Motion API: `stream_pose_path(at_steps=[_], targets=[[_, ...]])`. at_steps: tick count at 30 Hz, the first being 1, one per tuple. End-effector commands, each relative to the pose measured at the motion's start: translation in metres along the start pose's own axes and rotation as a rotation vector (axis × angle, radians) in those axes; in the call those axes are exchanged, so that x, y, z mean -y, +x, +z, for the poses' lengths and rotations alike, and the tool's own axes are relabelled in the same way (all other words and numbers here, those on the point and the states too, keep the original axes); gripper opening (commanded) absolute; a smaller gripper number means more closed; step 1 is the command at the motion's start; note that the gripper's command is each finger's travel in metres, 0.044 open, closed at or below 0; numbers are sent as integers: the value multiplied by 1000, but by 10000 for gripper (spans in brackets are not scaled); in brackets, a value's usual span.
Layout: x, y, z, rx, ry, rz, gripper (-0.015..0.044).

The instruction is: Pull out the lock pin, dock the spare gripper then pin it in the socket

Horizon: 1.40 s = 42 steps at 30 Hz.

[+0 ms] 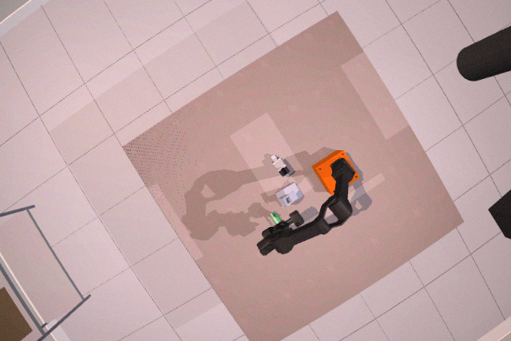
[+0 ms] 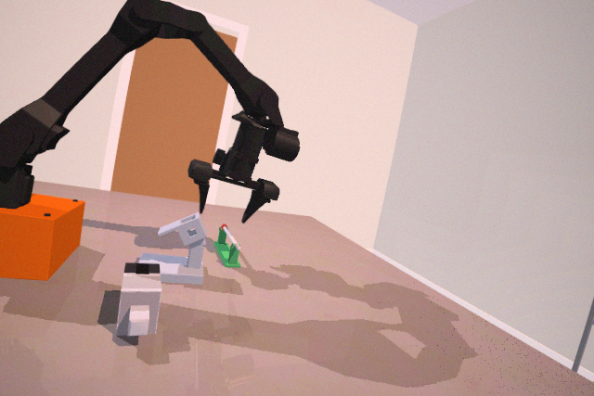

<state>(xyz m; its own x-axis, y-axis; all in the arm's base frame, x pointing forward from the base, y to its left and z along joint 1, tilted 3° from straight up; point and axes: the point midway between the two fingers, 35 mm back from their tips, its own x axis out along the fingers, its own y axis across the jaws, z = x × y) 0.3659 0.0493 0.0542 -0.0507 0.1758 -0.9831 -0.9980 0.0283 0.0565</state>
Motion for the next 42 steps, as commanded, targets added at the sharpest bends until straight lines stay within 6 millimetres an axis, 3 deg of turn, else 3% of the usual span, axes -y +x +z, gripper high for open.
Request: stream_pose_path(at_steps=[1, 9, 11, 15, 21, 24, 25, 27, 33, 42], targets=[[-1, -11, 1, 0, 0, -2, 440], [-7, -25, 3, -2, 5, 20, 440], [-7, -18, 2, -2, 6, 24, 440], [-8, -34, 4, -2, 6, 24, 440], [-14, -75, 10, -2, 6, 24, 440], [-14, -77, 10, -2, 6, 24, 440], [-14, -69, 7, -7, 27, 22, 440], [-16, -68, -4, -46, 165, -3, 440], [-33, -66, -56, -190, 805, -171, 440], [-72, -64, -126, -243, 1745, -585, 440]])
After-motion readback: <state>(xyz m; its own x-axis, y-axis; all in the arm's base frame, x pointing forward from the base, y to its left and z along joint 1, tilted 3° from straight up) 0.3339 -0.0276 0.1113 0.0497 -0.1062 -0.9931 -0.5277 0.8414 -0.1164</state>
